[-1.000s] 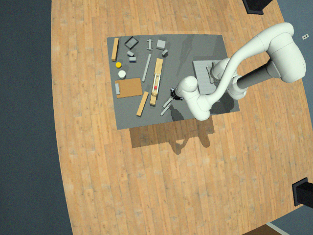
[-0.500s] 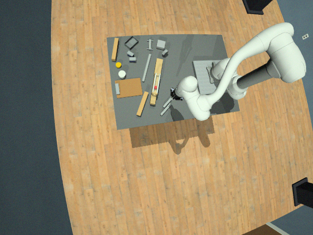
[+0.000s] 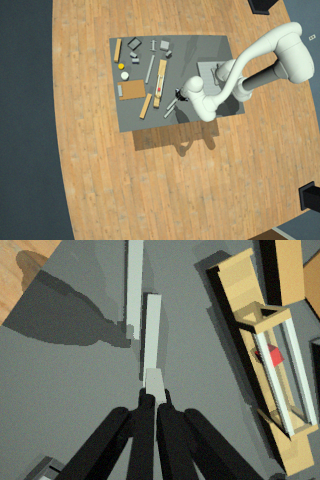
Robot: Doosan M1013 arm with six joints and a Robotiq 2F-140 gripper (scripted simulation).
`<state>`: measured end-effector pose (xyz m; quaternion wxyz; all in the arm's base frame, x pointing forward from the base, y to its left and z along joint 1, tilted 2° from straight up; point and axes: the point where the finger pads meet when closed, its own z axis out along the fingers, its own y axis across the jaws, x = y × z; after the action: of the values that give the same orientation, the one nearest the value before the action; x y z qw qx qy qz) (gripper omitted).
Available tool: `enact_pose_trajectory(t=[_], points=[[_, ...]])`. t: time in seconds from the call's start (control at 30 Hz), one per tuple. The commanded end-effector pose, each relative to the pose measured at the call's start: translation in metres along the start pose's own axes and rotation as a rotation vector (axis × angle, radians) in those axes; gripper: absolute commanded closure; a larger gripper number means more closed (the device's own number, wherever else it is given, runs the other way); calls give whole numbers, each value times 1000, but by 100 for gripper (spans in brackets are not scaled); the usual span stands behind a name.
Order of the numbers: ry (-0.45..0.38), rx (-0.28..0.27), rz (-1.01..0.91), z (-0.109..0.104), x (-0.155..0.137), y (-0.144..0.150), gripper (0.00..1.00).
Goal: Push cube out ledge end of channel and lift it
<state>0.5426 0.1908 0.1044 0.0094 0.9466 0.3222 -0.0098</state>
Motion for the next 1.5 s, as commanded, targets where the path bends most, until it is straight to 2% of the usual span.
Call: enact_pose_trajectory(t=[0.0, 0.07, 0.1, 1.3, 1.47], points=[[0, 0, 0, 1, -34, -1, 100], [0, 0, 0, 1, -38, -2, 100], [0, 0, 0, 1, -38, -2, 77], [0, 0, 0, 1, -38, -2, 77], [0, 0, 0, 14, -38, -1, 77]])
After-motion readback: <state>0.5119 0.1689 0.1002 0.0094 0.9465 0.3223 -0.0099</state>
